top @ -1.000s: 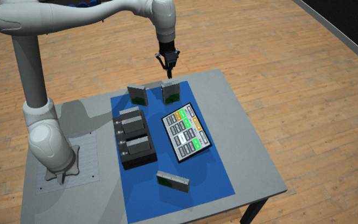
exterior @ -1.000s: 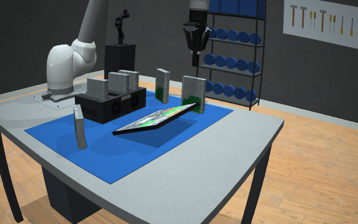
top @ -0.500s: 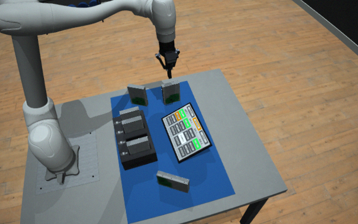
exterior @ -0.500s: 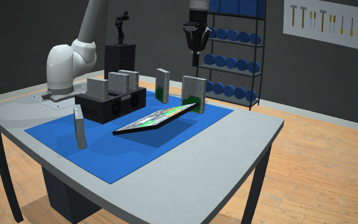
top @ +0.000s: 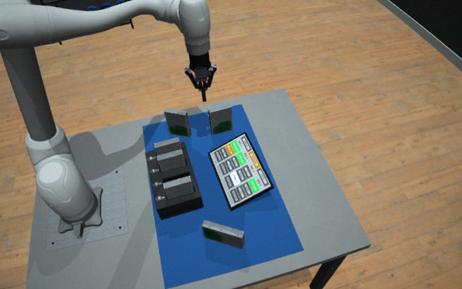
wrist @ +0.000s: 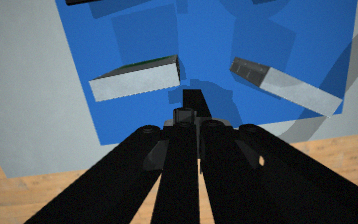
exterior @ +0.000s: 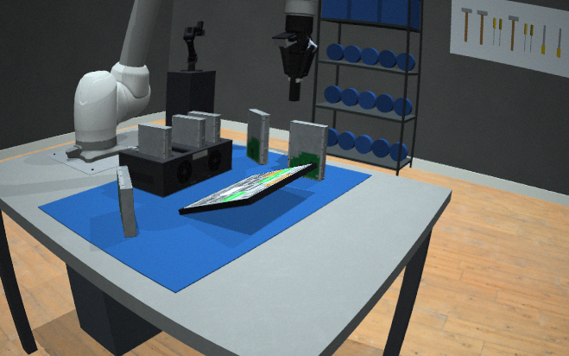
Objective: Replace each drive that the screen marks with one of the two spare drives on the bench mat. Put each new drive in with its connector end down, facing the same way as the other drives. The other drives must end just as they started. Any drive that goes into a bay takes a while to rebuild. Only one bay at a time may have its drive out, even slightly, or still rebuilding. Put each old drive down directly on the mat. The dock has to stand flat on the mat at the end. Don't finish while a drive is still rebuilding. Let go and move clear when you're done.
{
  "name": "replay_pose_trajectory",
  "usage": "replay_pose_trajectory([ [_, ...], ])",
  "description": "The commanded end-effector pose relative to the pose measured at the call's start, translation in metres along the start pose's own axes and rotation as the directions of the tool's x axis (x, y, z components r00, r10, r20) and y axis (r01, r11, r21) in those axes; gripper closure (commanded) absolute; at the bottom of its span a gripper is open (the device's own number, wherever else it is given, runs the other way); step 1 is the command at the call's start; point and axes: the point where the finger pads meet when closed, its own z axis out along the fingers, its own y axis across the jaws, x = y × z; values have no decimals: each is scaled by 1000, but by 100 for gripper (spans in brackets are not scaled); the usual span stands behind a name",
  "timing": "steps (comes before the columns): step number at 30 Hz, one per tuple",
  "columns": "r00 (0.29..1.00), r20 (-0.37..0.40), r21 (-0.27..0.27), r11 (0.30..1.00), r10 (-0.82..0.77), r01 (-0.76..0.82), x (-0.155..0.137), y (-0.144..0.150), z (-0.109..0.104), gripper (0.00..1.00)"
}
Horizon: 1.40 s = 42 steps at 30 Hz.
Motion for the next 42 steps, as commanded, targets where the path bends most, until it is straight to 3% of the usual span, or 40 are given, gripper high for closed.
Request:
replay_pose_trajectory([
  [1,961,0,11,961,276,-276,-4,70,0,90],
  [5,923,1,12,923,384,-384,-4,124,3,90],
  [6,923,1,12,923,384,-384,-4,132,3,11],
  [42,923,1,12,923,384,-384,-4,132,3,11],
])
